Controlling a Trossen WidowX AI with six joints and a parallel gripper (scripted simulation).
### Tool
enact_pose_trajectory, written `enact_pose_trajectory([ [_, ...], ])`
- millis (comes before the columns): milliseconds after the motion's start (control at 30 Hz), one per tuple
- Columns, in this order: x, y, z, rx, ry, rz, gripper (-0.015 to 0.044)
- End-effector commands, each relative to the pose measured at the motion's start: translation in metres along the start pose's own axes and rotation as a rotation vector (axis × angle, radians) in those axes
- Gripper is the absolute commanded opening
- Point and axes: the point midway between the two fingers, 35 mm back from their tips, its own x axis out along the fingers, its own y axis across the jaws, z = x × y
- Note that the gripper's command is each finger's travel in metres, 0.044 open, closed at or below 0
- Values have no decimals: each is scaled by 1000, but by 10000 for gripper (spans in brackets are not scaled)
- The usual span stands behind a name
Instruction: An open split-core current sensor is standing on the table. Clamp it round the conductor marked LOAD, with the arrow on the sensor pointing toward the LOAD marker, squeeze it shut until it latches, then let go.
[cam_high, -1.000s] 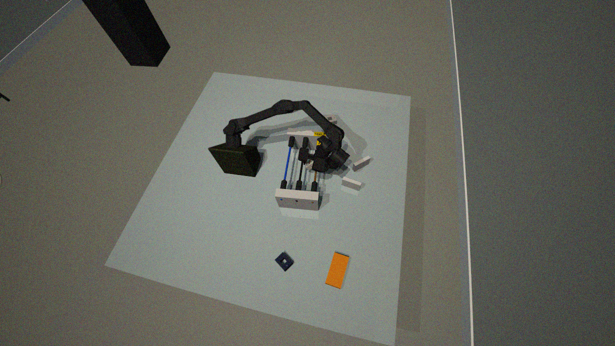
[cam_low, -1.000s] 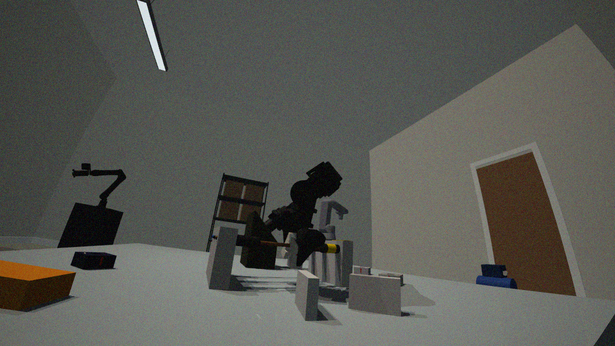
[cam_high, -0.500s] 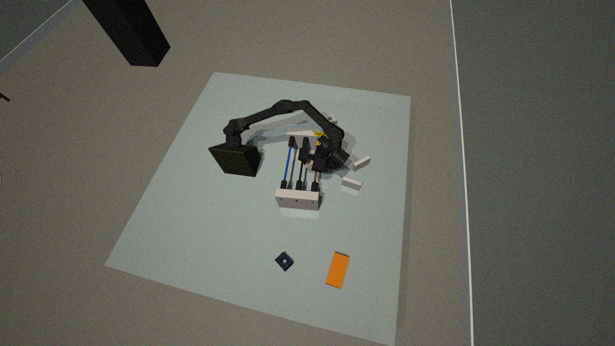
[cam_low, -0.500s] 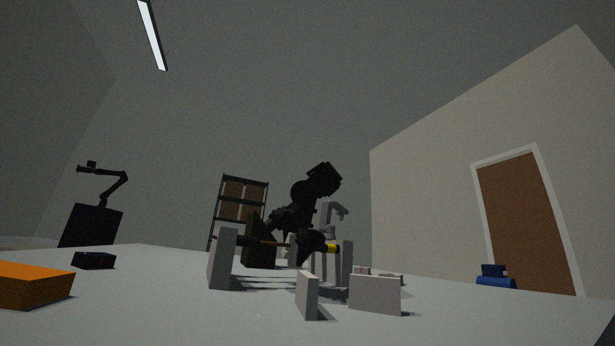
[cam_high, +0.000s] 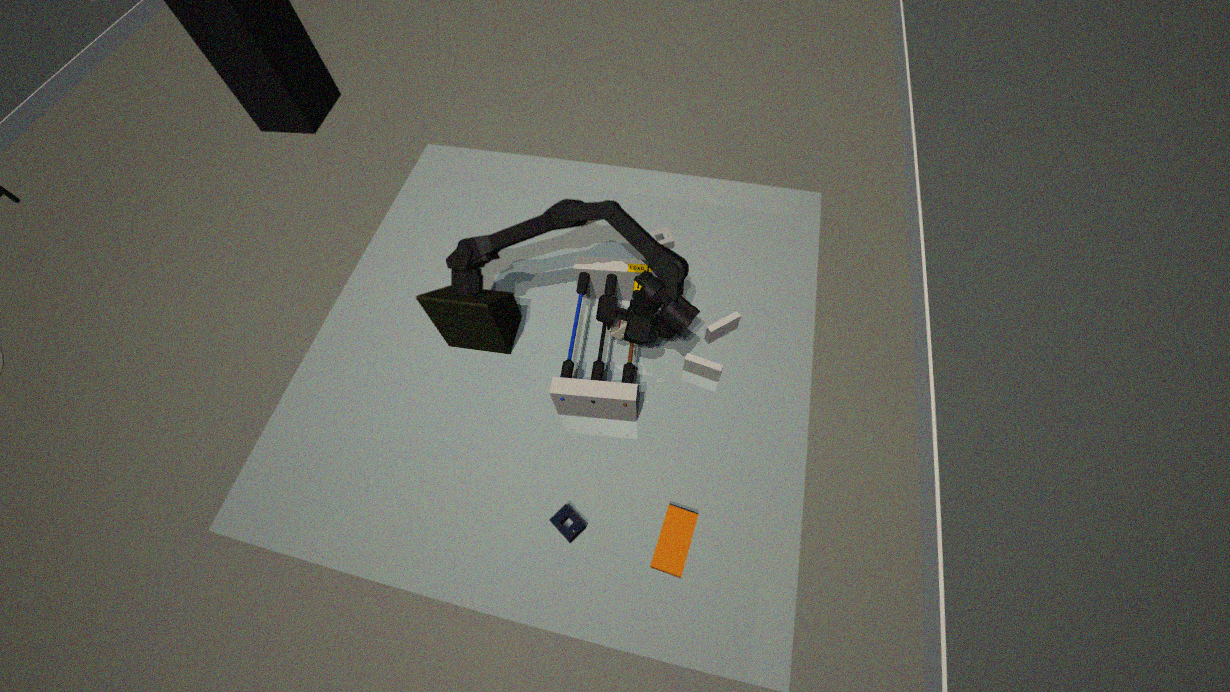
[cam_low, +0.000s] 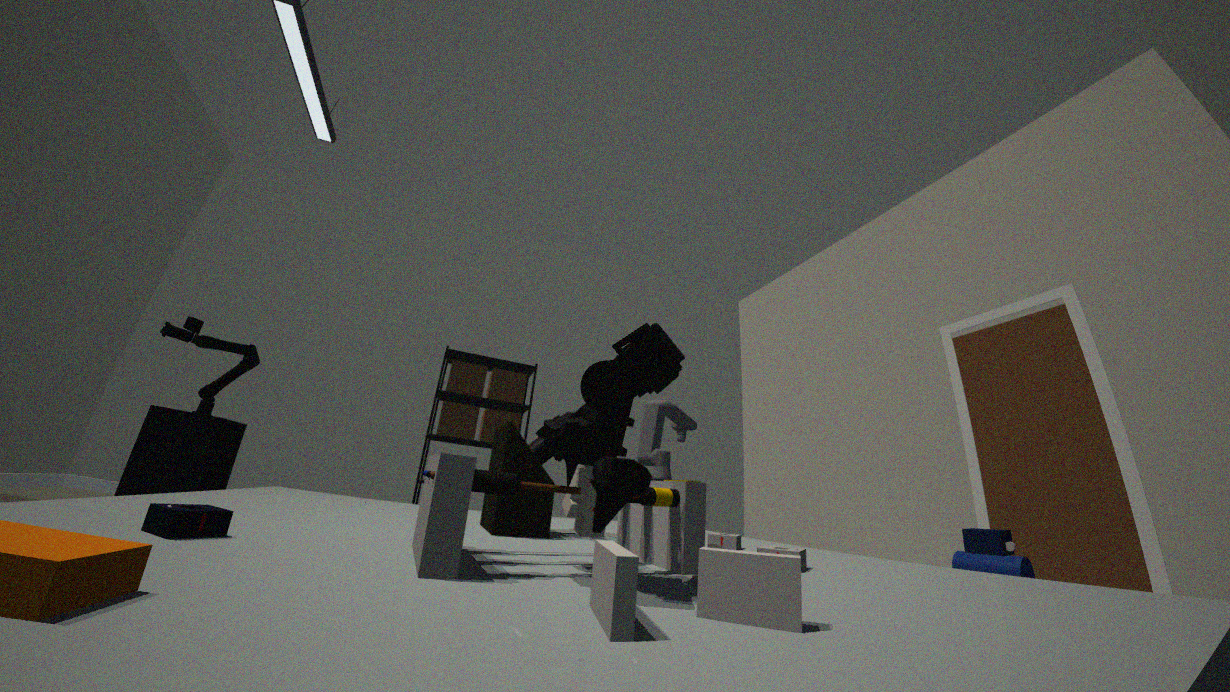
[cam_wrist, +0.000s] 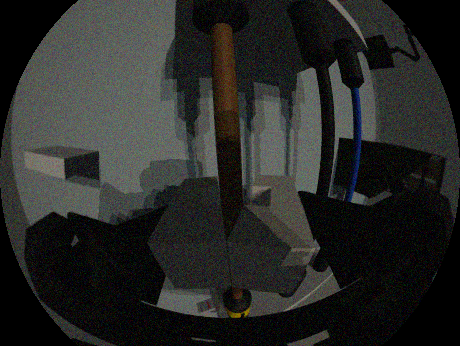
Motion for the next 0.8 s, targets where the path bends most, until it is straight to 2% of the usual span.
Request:
enact_pose_trajectory([
  [0, 0, -8, 2, 12, -8, -34, 440],
  [333, 0, -8, 2, 12, -8, -34, 440],
  [767, 0, 0, 0, 0, 0, 0, 351],
])
